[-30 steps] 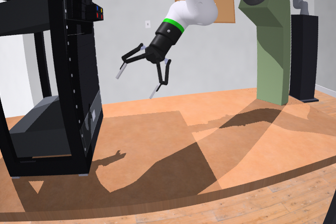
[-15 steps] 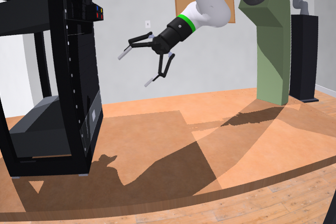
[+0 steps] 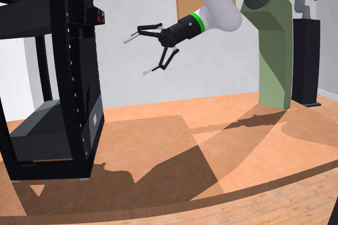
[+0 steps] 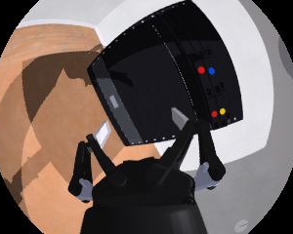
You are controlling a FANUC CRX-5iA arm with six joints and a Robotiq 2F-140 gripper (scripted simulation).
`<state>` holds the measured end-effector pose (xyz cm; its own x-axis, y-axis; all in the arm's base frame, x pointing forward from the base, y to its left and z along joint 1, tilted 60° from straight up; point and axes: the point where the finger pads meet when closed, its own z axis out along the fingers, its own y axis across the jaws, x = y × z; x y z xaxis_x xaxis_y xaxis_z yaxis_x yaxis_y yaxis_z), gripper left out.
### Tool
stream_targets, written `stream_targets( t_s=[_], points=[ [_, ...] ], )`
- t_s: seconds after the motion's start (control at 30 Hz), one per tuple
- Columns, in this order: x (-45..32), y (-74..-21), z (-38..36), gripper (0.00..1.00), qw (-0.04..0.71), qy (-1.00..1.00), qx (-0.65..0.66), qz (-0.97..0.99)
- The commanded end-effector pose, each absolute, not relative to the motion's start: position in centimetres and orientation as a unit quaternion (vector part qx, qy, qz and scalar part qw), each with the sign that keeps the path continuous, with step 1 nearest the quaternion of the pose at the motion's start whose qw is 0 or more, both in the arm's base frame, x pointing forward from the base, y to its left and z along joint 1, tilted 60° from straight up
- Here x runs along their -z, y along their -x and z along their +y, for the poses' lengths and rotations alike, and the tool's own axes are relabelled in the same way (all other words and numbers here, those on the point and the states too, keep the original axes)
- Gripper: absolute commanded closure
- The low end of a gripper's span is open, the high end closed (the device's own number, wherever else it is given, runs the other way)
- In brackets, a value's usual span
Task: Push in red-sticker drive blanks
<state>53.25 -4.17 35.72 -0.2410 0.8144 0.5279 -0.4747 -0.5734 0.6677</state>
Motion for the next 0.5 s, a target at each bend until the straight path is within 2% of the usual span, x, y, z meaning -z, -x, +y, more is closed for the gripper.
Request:
stream_targets(
  t_s=[0.0, 0.47],
  points=[
    [-36.2, -51.3, -5.1, 0.0, 0.445, -0.435, -0.764, 0.169],
    [-38.0, -45.4, -7.7, 0.0, 0.517, -0.397, -0.748, 0.123]
  ],
)
